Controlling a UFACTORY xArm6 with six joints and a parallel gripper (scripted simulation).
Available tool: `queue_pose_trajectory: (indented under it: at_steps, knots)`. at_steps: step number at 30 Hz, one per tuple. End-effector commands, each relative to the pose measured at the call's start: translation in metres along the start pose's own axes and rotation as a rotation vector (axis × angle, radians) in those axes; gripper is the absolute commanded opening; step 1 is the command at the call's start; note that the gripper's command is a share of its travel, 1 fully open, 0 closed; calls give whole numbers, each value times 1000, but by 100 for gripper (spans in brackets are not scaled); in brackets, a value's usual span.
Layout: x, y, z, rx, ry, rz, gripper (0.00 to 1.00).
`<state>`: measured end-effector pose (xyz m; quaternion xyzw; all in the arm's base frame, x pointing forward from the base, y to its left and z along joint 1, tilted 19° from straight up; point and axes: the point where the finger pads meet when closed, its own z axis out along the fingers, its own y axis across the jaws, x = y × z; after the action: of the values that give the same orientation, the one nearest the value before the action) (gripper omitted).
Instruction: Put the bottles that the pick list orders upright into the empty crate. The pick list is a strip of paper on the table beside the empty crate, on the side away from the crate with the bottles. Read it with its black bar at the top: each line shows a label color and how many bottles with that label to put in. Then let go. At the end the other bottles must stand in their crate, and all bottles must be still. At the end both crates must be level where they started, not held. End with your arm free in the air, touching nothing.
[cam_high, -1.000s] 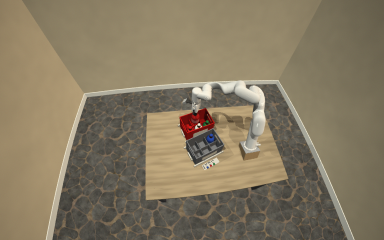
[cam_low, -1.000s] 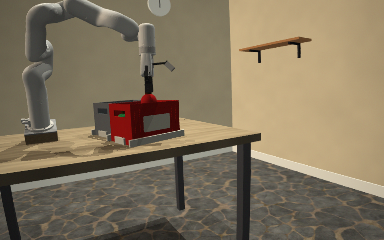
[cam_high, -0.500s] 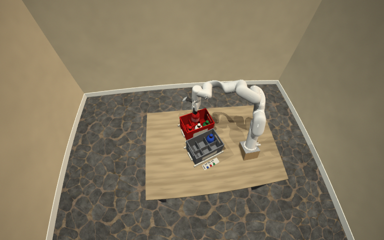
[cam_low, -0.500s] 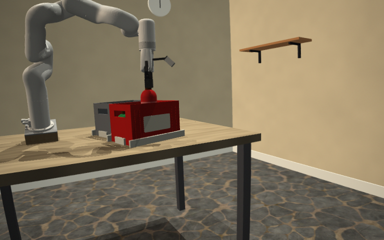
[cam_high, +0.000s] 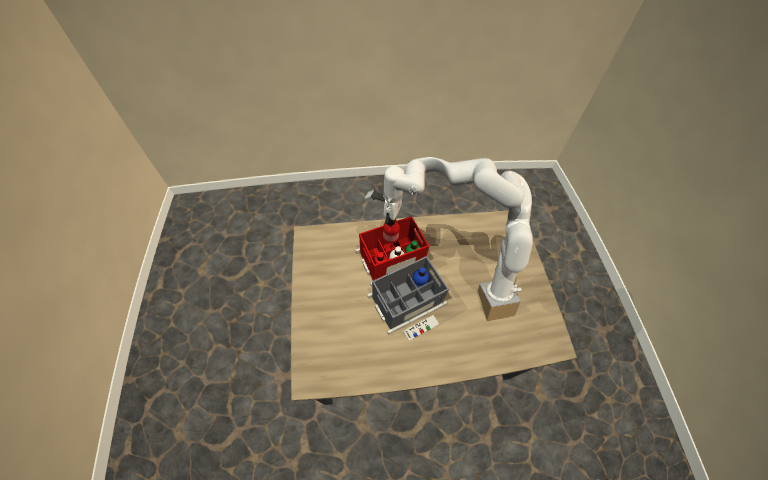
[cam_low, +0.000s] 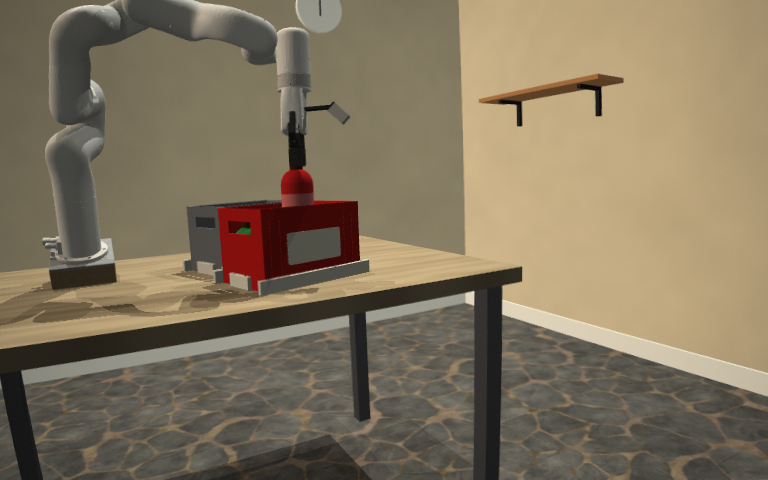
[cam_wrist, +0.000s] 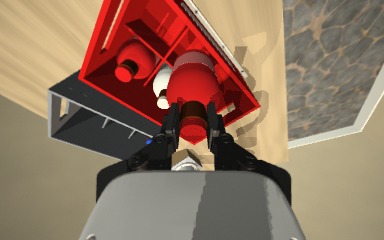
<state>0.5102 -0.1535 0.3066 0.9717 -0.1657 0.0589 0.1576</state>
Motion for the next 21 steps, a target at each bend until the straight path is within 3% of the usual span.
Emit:
queue_pose_trajectory:
  at_steps: [1,21]
  knots:
    - [1,0,-10,1,6,1,0]
    - [1,0,-40,1,6,1,0]
